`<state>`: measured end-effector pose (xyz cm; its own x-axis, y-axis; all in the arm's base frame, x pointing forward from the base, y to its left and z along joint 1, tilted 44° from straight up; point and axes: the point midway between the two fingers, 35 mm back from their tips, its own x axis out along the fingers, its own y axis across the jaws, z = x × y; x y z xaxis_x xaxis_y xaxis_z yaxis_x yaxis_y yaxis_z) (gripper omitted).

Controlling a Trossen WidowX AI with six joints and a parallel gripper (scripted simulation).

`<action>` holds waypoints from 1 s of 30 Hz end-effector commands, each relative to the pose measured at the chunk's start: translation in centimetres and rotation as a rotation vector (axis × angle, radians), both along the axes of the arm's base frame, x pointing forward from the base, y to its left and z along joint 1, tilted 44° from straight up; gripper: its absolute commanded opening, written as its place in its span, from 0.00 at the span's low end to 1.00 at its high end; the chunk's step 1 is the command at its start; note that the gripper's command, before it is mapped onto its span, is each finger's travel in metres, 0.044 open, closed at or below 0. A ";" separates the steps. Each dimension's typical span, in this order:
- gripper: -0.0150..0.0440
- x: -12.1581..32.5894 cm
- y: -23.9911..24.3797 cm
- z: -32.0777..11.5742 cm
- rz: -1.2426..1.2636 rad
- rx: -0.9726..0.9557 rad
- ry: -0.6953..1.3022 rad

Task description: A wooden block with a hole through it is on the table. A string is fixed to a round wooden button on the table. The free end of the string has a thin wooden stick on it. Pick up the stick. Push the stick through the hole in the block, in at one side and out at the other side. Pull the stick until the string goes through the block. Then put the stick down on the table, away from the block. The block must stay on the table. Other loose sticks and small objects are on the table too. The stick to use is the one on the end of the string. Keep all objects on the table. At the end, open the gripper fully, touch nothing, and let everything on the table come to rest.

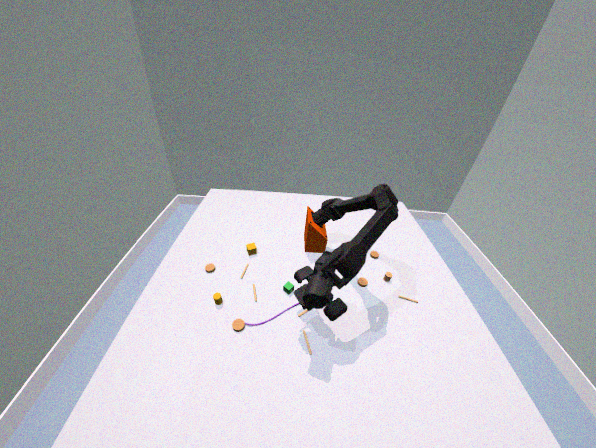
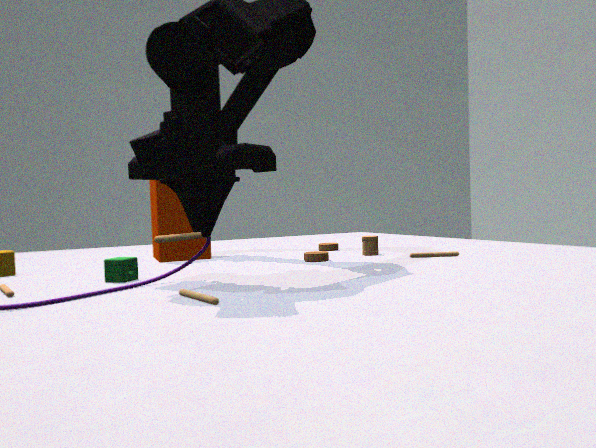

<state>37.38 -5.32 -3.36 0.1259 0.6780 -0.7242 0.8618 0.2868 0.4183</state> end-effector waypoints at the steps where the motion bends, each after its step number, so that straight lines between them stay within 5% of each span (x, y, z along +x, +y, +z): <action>1: 0.25 0.5 -0.6 0.0 -0.113 0.012 0.093; 30: 0.25 1.9 -2.1 -1.3 -0.864 0.151 0.791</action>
